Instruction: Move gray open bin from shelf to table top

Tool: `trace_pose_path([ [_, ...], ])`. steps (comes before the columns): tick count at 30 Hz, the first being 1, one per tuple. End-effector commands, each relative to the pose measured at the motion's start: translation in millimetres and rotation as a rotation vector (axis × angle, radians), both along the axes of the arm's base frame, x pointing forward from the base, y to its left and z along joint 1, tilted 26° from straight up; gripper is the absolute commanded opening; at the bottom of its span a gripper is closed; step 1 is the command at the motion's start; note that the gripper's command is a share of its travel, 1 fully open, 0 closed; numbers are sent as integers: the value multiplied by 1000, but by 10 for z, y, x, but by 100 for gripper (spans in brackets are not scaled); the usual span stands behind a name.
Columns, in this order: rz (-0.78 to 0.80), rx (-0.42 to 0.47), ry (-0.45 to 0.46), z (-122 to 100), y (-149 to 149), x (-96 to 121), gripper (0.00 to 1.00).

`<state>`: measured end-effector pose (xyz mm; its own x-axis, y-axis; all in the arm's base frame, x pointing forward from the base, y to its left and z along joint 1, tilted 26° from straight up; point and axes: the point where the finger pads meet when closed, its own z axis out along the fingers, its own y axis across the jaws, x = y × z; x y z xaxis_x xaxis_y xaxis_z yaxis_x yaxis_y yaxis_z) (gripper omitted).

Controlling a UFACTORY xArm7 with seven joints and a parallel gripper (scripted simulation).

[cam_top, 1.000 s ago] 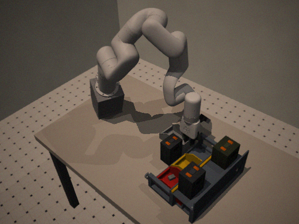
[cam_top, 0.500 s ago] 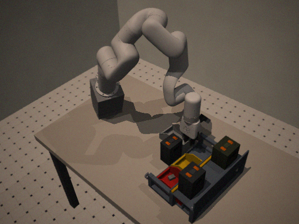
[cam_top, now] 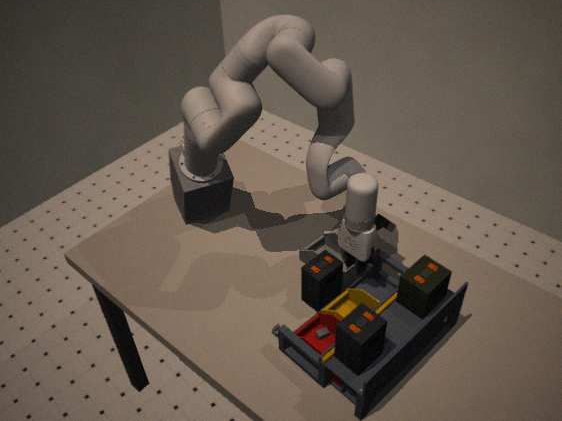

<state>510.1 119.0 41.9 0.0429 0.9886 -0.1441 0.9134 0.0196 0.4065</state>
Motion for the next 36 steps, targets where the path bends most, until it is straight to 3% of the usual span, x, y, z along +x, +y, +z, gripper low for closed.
trace_pose_path([
  [1, 1, 1, -2, 10, 8, 7, 33],
  [6, 1, 1, -2, 10, 8, 7, 33],
  [11, 1, 1, -2, 506, 89, -216, 33],
  [23, 1, 1, -2, 506, 89, -216, 33],
  [28, 1, 1, -2, 731, 123, -318, 33],
  [36, 1, 1, -2, 731, 123, -318, 33],
])
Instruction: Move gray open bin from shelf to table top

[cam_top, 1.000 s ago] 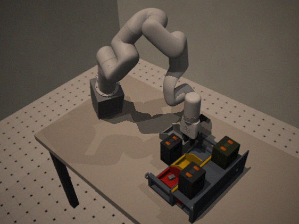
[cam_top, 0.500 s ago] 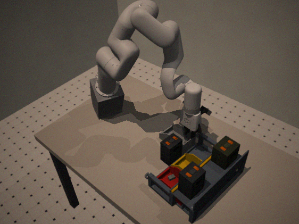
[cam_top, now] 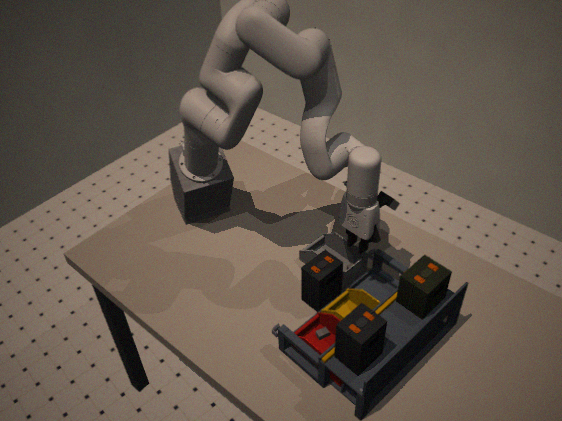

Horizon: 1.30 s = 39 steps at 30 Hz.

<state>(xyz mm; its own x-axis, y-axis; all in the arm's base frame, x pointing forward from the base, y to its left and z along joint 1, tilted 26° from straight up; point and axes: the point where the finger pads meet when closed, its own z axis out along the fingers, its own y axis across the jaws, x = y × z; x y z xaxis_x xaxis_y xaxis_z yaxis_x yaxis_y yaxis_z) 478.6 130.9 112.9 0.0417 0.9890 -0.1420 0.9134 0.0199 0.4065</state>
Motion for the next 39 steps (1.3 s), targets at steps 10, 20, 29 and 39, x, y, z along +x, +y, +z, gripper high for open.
trace_pose_path([
  [10, 0, -1, -2, -67, -8, 39, 33],
  [20, 0, -1, -2, -67, -8, 39, 33],
  [29, 0, -1, -2, -114, -15, 59, 33],
  [39, 0, -1, -2, -118, -16, 62, 33],
])
